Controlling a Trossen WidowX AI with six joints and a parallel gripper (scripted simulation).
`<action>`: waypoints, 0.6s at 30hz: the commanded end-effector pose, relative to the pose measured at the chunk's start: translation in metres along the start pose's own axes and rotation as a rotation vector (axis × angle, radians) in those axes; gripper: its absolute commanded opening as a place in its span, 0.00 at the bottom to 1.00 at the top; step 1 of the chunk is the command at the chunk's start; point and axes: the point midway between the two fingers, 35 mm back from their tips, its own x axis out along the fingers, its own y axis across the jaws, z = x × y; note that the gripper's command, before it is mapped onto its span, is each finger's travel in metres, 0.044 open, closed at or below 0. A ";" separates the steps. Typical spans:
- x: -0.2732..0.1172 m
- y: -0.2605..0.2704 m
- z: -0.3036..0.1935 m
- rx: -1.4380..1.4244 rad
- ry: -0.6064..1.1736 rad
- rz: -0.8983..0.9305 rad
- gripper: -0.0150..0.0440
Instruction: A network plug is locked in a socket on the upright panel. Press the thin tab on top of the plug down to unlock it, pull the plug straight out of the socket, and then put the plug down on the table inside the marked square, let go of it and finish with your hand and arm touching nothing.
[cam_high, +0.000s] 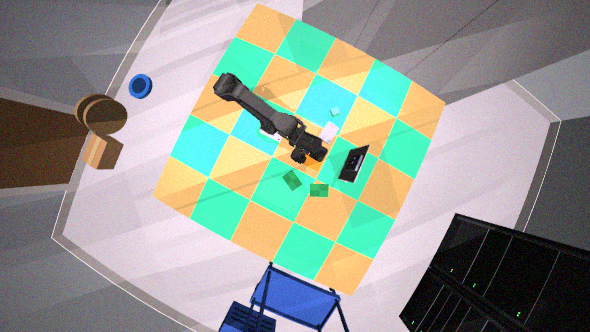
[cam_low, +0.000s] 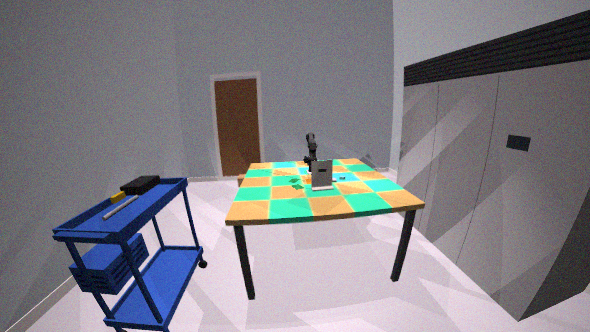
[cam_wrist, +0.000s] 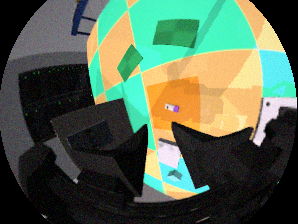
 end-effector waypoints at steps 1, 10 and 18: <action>-0.007 0.005 0.000 0.004 -0.003 0.006 0.52; -0.017 0.011 0.000 0.004 -0.003 0.006 0.52; -0.028 0.016 0.000 0.004 -0.003 0.005 0.52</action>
